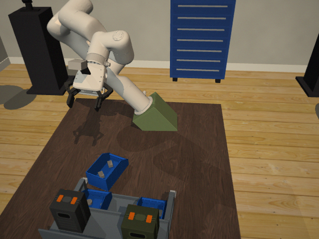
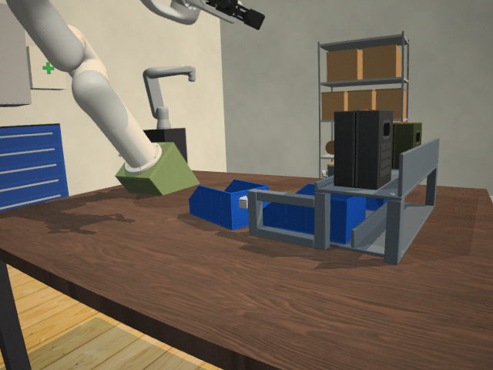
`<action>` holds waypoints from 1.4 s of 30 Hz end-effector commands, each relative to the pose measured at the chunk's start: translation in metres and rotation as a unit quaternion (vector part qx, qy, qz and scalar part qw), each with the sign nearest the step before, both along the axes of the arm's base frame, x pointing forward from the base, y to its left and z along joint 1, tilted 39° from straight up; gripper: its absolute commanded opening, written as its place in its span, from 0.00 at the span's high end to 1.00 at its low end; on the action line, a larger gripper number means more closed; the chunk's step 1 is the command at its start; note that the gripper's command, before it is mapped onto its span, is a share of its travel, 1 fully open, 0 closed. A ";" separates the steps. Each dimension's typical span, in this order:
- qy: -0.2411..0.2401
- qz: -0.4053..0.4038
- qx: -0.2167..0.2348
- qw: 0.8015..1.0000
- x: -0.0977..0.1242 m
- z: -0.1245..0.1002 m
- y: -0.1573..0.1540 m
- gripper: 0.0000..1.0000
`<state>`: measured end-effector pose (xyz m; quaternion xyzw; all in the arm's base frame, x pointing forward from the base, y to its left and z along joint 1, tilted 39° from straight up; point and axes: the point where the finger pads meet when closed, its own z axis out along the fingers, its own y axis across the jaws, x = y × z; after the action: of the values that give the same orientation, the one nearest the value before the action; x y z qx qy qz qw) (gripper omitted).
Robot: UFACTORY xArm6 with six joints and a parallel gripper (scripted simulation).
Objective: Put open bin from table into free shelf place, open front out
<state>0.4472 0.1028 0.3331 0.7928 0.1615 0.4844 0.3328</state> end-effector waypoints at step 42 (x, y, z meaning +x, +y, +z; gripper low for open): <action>-0.003 0.000 0.002 1.000 -0.014 -0.127 -0.006 0.00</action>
<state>0.4359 0.0976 0.2314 0.7919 0.1581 0.4883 0.3309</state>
